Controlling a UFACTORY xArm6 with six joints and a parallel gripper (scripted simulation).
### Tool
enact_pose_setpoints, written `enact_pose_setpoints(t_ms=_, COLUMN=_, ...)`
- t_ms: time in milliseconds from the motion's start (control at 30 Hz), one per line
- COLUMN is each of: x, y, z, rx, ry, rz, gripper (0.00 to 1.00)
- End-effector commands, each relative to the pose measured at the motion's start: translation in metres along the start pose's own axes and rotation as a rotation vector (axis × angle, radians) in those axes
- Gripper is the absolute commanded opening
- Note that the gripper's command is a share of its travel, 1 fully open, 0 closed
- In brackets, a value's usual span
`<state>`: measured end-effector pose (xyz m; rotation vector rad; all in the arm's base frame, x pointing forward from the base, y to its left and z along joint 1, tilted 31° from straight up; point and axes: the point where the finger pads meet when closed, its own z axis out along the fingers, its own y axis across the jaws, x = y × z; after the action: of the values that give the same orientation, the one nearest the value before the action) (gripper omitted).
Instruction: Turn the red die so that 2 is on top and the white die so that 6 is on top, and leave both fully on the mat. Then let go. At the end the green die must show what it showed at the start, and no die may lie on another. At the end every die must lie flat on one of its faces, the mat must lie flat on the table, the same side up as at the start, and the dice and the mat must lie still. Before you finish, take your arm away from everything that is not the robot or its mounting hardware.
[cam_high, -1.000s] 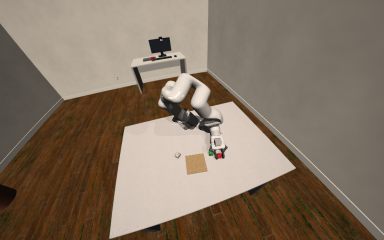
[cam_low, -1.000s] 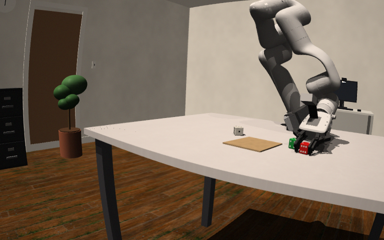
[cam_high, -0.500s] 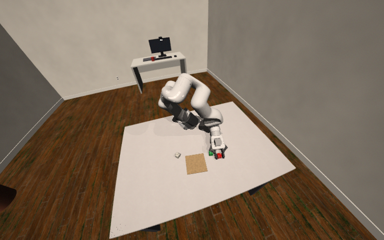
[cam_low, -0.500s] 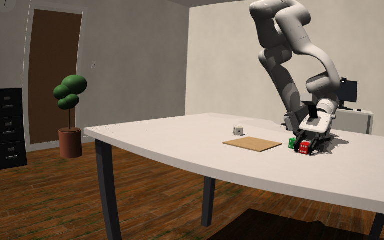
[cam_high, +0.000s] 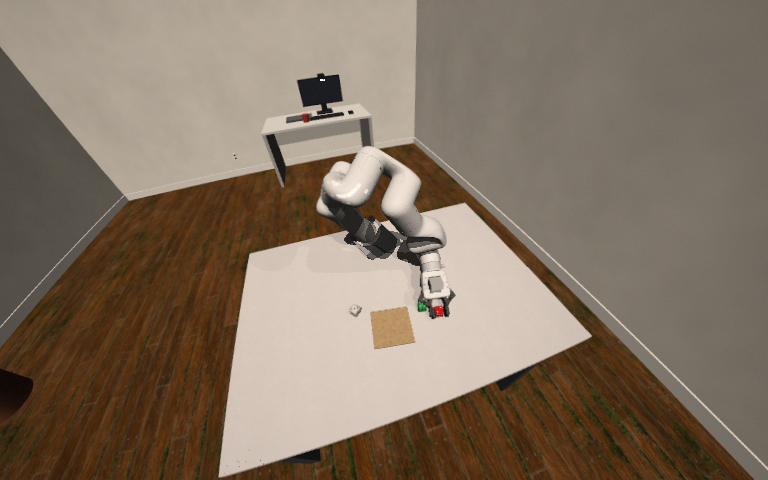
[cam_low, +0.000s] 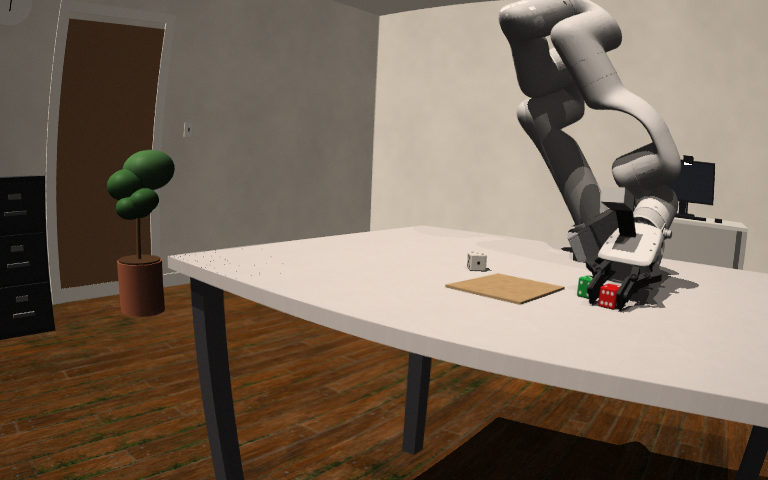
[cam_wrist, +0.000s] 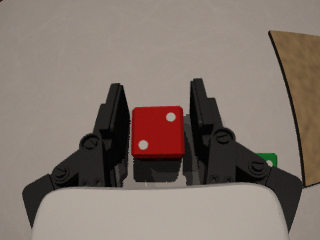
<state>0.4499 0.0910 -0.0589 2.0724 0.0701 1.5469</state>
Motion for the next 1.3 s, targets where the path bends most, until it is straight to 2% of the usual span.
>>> enact_pose_setpoints(t_ms=0, x=0.001, y=-0.001, z=0.0, rx=0.001, ry=0.002, rz=0.002, gripper=0.47)
enact_pose_setpoints(t_ms=533, x=0.001, y=-0.001, z=-0.002, rx=0.001, ry=0.002, rz=0.002, gripper=0.47)
enact_pose_setpoints(t_ms=733, x=0.001, y=-0.001, z=-0.011, rx=0.001, ry=0.002, rz=0.002, gripper=0.47)
enact_pose_setpoints(t_ms=1067, x=0.001, y=-0.001, z=-0.045, rx=0.001, ry=0.002, rz=0.002, gripper=0.47)
enact_pose_setpoints(t_ms=1267, x=0.001, y=-0.001, z=-0.05, rx=0.001, ry=0.002, rz=0.002, gripper=0.47)
